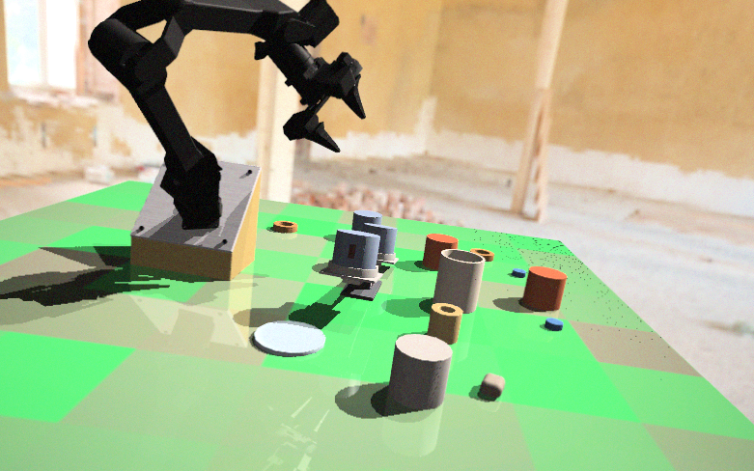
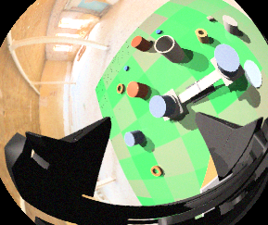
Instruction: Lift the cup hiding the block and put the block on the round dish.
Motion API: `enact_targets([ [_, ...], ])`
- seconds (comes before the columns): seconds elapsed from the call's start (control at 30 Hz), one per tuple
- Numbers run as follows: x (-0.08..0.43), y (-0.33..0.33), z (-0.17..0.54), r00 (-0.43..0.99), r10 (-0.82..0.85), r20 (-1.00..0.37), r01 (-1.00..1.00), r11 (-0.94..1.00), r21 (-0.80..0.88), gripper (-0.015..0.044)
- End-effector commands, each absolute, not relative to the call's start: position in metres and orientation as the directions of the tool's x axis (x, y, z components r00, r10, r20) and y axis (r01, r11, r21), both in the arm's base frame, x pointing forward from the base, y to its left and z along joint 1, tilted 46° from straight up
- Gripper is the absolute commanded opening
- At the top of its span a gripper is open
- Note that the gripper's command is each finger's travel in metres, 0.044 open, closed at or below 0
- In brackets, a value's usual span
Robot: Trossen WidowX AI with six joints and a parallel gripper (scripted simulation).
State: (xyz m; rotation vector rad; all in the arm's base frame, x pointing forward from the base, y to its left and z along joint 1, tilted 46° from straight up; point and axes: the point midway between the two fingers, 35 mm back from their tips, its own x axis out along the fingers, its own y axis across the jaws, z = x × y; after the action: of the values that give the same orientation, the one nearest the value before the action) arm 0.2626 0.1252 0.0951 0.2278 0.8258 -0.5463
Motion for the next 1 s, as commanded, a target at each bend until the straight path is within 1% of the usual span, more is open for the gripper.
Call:
enact_targets([
  [0.0, 0.252, 0.117, 0.085, 0.524, -0.443, -0.727, 0.510, 0.847, -0.149, 0.0440],
  [0.33, 0.230, 0.102, 0.079, 0.512, -0.586, -0.628, 0.394, 0.810, -0.434, 0.0440],
  [0.67, 0.216, 0.091, 0.084, 0.548, -0.680, -0.488, 0.247, 0.689, -0.681, 0.0440],
  [0.73, 0.214, 0.090, 0.085, 0.555, -0.687, -0.468, 0.228, 0.667, -0.709, 0.0440],
  [0.97, 0.214, 0.090, 0.085, 0.556, -0.688, -0.466, 0.225, 0.665, -0.713, 0.0440],
])
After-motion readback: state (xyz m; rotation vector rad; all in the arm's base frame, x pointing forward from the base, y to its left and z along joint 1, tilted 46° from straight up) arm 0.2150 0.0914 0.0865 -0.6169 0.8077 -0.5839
